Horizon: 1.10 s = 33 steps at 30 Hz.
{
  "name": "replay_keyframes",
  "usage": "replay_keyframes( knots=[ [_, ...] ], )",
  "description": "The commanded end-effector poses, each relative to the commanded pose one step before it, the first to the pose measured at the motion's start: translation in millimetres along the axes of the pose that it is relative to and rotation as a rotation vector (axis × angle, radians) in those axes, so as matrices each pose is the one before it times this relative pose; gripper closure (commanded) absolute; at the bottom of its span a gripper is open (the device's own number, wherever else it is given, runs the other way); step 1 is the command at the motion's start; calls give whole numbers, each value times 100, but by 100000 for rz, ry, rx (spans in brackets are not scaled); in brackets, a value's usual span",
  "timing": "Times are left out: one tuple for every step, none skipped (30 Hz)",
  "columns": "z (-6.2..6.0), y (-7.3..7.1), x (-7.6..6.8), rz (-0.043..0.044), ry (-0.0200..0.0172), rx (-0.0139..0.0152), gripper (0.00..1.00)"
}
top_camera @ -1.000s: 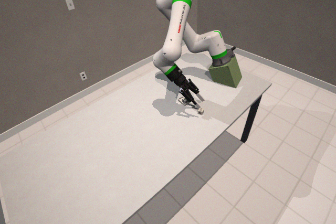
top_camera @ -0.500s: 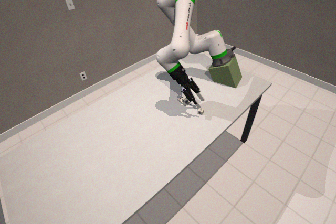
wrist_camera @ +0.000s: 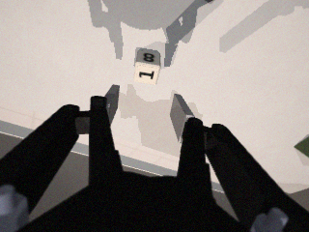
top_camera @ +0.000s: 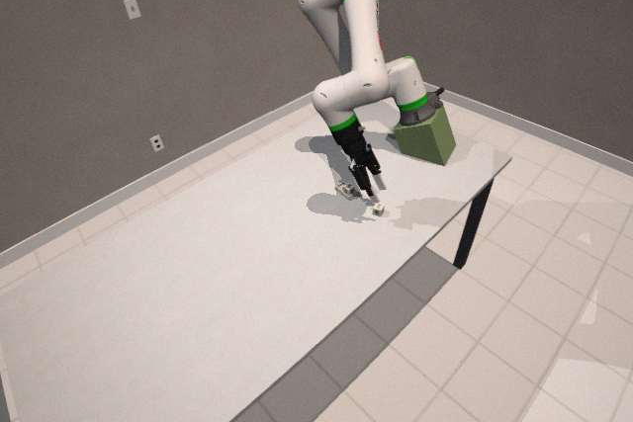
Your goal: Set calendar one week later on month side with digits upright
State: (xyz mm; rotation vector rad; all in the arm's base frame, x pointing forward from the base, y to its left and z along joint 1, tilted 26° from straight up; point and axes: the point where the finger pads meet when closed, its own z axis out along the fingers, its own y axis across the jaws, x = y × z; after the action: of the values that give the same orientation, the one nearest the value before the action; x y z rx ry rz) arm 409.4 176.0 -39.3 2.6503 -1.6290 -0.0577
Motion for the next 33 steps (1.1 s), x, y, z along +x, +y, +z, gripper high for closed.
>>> replay_keyframes(
  knots=[
    [23, 24, -150, 535, 15289, 17, 59],
    [-73, -95, -89, -55, 2297, 474, 59],
    [-64, -83, -76, -51, 1647, 416, 59],
    [-47, -43, -142, -27, 778, 219, 59],
    [-27, 0, -205, 0, 1, 0, 59],
    [-4, 0, -33, 0, 0, 0, 59],
    [3, 3, 0, 0, 70, -17, 59],
    [17, 19, -1, 2, 432, -104, 59],
    [0, 0, 0, 0, 0, 0, 59],
    [0, 0, 0, 0, 0, 0, 59],
    [37, 41, -3, 4, 1015, -230, 59],
    [55, 60, -6, 7, 1688, -338, 59],
    [61, 66, -11, 10, 2342, -377, 59],
    [52, 55, -18, 15, 2887, -322, 59],
    [29, 29, -26, 22, 3252, -178, 59],
    [-4, -6, -36, 31, 3389, 20, 59],
    [-37, -40, -45, 39, 3278, 218, 59],
    [-61, -63, -49, 45, 2931, 361, 59],
    [-69, -71, -47, 44, 2392, 412, 59],
    [-62, -62, -38, 37, 1732, 365, 59],
    [-45, -31, -136, 18, 771, 181, 59],
    [-25, 1, -192, 0, 0, 0, 59],
    [-4, 0, -31, 0, 0, 0, 59],
    [0, 0, 0, 0, 0, 0, 0],
    [0, 0, 0, 0, 0, 0, 0],
    [0, 0, 0, 0, 0, 0, 0],
    [0, 0, 0, 0, 0, 0, 0],
    [0, 0, 0, 0, 0, 0, 0],
    [0, 0, 0, 0, 0, 0, 0],
    [0, 0, 0, 0, 0, 0, 0],
    [0, 0, 0, 0, 0, 0, 0],
    [0, 0, 0, 0, 0, 0, 0],
    [0, 0, 0, 0, 0, 0, 0]
  ],
)
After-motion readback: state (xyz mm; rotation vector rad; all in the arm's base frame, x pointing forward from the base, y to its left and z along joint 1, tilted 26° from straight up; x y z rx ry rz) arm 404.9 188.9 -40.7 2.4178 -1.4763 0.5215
